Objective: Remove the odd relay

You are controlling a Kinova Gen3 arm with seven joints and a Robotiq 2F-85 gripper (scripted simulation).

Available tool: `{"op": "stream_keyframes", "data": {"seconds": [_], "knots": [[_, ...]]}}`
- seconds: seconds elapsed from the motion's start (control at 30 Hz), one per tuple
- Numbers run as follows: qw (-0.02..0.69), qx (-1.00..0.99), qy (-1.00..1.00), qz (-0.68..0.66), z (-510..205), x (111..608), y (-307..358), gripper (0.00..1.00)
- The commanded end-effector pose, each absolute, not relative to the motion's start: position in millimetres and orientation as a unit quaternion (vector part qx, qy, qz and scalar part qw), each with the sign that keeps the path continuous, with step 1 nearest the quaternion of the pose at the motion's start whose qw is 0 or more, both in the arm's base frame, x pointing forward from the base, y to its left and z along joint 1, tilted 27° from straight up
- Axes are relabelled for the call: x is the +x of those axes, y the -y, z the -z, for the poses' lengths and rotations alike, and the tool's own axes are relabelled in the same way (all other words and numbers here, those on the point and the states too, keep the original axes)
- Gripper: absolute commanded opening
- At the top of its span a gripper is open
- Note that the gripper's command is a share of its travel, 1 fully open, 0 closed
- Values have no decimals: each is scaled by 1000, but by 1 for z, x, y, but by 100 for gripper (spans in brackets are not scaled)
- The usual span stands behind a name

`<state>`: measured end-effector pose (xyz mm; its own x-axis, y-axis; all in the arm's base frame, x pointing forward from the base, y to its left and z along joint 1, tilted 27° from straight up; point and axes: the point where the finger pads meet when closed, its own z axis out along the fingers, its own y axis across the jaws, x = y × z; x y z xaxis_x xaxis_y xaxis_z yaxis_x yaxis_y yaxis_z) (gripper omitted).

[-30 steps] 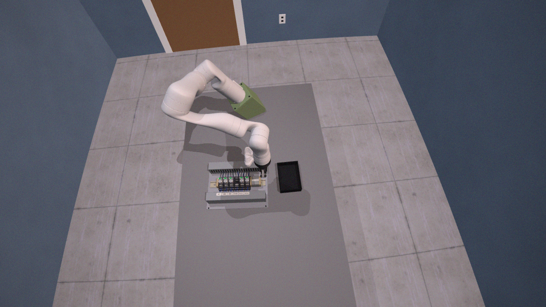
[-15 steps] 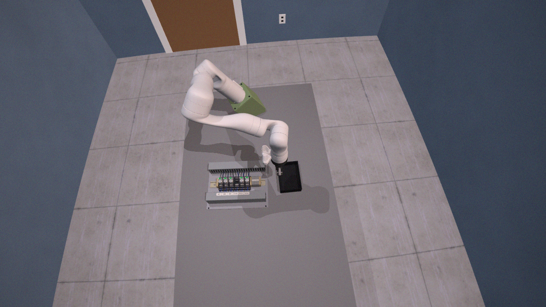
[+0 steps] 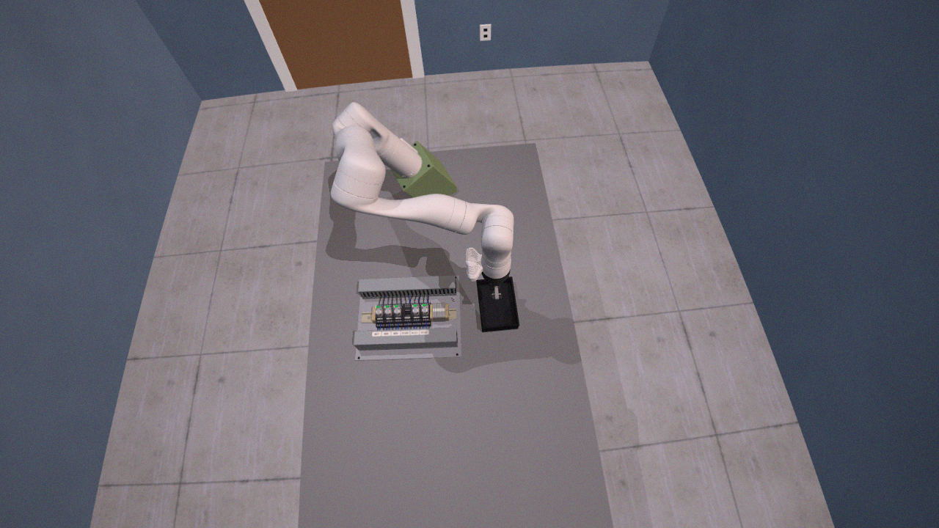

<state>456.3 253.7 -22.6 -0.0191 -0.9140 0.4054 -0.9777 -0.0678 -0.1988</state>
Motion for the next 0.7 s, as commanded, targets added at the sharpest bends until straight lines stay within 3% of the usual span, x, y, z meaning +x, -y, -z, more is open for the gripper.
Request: {"op": "stream_keyframes", "data": {"seconds": [0.0,0.67], "knots": [[74,694,681,-221,26,454,-260,0],[74,694,681,-221,27,453,-264,0]]}}
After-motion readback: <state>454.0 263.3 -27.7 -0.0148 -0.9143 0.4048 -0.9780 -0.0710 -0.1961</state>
